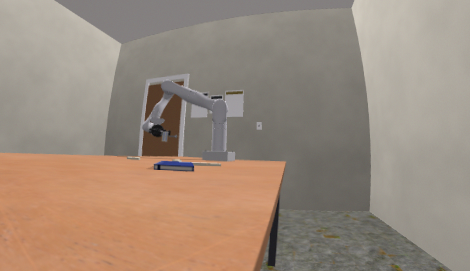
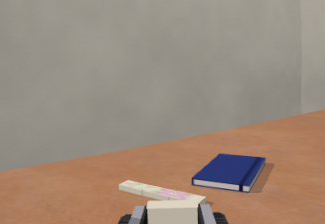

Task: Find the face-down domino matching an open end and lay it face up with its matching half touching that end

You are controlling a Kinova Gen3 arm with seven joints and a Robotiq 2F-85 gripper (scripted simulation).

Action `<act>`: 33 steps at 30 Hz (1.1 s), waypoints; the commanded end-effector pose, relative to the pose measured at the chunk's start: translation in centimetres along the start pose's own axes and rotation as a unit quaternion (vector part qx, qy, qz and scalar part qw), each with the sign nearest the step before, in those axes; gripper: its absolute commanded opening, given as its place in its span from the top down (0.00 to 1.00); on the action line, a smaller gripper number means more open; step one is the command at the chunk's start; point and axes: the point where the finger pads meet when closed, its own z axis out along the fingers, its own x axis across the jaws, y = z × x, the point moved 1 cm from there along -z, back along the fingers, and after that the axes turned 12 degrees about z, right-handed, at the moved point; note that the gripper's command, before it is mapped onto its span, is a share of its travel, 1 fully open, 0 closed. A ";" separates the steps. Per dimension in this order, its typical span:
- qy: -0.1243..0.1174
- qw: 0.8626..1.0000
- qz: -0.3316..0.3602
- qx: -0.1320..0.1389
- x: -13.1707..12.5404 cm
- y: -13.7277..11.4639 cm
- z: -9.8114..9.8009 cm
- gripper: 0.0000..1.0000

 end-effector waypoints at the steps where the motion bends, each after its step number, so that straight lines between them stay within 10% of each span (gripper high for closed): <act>1: 0.000 1.000 -0.001 -0.001 0.1 0.2 0.0 0.69; 33: 0.000 1.000 -0.001 -0.001 1.5 6.9 1.3 0.69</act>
